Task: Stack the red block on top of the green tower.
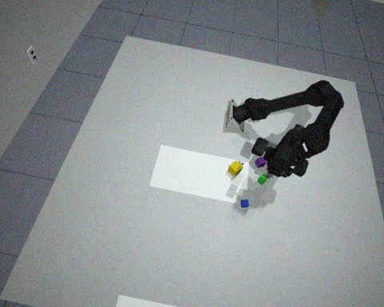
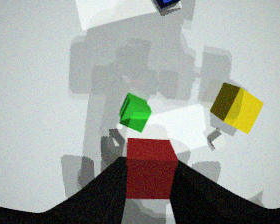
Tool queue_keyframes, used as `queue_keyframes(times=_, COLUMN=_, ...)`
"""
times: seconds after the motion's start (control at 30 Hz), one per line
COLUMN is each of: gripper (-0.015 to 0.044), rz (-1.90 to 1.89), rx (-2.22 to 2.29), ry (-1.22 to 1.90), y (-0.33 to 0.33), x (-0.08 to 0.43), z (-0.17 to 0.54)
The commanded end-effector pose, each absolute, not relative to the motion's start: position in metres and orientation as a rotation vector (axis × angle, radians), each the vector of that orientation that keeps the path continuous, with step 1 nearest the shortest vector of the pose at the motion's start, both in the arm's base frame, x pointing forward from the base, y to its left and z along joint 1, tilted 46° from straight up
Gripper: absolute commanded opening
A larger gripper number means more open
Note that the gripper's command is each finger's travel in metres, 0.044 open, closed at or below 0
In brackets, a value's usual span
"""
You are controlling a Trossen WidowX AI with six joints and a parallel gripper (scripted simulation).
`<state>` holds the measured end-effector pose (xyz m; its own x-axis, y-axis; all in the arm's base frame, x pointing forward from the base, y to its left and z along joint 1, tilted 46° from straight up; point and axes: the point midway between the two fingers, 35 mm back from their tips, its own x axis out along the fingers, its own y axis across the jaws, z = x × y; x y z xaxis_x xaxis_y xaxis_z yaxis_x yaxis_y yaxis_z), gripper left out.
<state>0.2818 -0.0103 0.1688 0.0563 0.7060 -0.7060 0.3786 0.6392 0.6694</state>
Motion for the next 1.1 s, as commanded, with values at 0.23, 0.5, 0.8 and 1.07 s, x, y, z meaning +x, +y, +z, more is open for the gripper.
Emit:
queue_keyframes(times=0.23, gripper=0.0000, rz=0.316, rx=0.936, ry=1.552, y=0.017, x=0.282, z=0.148)
queue_keyframes(times=0.5, gripper=0.0000, rz=0.317, rx=0.937, ry=1.551, y=0.028, x=0.285, z=0.140)
queue_keyframes(times=0.8, gripper=0.0000, rz=0.319, rx=0.938, ry=1.550, y=0.046, x=0.286, z=0.122)
queue_keyframes(times=1.07, gripper=0.0000, rz=0.319, rx=0.938, ry=1.550, y=0.046, x=0.286, z=0.122)
